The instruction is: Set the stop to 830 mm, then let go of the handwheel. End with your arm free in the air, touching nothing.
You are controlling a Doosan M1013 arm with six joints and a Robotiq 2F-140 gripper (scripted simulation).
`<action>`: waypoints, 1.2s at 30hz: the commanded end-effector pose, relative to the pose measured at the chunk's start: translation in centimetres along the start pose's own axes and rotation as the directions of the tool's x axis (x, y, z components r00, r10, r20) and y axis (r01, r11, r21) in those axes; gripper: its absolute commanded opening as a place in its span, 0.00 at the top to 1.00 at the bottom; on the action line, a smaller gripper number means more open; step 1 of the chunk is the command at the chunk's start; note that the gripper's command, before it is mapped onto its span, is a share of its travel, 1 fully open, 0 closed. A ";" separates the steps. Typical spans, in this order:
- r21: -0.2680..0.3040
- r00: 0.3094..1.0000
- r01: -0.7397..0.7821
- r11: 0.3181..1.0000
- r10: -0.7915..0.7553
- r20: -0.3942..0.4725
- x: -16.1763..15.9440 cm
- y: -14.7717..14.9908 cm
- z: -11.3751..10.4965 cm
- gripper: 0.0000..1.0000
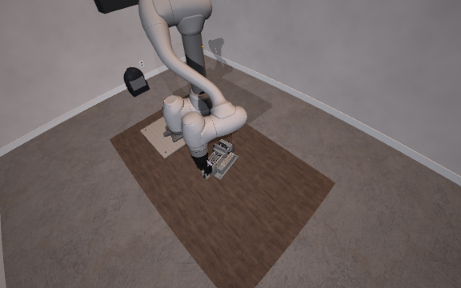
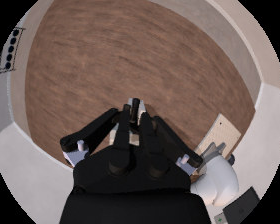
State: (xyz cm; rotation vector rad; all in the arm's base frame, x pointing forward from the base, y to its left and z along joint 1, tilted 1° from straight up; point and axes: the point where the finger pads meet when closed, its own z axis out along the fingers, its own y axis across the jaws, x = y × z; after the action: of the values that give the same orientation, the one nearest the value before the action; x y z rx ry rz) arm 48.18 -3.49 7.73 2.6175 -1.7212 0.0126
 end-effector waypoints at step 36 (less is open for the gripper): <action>0.000 1.000 0.000 1.000 0.000 0.000 0.0 0.9 -2.3 0.96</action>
State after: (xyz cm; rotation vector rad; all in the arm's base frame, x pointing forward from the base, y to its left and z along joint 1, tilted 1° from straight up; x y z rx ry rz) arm 47.43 -3.79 9.91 2.6179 -1.7219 0.0132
